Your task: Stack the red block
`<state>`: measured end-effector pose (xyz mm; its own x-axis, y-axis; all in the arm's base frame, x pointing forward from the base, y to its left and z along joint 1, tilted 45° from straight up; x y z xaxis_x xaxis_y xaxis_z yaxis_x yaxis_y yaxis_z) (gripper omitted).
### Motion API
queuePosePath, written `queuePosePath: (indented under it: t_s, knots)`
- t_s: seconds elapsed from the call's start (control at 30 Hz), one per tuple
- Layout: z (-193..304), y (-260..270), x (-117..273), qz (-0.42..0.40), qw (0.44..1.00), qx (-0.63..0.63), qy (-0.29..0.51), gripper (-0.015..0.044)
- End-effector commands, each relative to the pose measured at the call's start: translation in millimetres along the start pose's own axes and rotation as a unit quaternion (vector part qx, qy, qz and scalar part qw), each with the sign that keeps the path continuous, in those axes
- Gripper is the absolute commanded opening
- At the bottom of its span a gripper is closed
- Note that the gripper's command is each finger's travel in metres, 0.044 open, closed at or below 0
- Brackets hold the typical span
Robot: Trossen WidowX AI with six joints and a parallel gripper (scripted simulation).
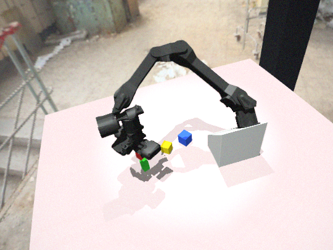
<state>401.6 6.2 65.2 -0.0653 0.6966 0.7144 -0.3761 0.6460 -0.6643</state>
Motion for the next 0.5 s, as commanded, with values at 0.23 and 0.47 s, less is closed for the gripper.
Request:
queuePosePath:
  t_s: [0.23,0.47]
  knots:
    - [3,1,-27,0.001,1.0,0.004,0.006,0.0]
    - [3,1,-27,0.001,1.0,0.004,0.006,0.0]
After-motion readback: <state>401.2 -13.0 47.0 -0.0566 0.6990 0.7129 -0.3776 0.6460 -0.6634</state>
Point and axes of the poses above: the point midway between the two fingers, 35 mm back from their tips, its own x axis back along the fingers, its own y axis across the jaws, z = x × y, the point moved 6 cm from there along x, back along the fingers, and after that the axes turned 14 degrees about -x, right-handed, at the moved point
